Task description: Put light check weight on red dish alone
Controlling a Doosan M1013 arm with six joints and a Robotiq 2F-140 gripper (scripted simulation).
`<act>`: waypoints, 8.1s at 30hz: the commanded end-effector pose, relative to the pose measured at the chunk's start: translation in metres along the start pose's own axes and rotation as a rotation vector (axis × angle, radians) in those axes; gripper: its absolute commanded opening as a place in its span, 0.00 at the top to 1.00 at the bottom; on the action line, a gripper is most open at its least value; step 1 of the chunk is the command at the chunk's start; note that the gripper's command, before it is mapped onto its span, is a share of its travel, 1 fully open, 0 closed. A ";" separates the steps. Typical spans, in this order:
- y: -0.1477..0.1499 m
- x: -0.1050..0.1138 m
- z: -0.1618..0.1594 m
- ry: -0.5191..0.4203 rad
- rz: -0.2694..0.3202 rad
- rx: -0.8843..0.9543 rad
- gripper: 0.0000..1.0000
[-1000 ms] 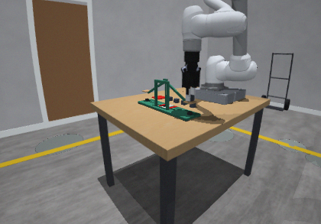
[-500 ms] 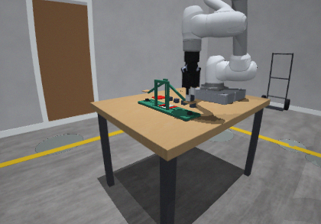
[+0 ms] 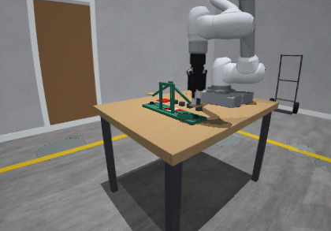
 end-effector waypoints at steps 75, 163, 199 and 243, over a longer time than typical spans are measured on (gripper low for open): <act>-0.004 -0.035 0.019 0.000 0.000 0.000 0.76; -0.006 -0.017 0.026 0.000 0.000 0.000 0.65; -0.006 0.046 0.026 0.000 0.000 0.000 0.00; 0.137 -0.005 0.154 0.000 0.000 0.066 0.65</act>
Point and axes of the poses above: the point where the finger pads meet when closed, its own x axis back along the fingers, its own y axis across the jaws, z = x × y, the point moved 10 cm from there along x, back along the fingers, and after that the axes turned 13 degrees about -x, right-handed, at the moved point
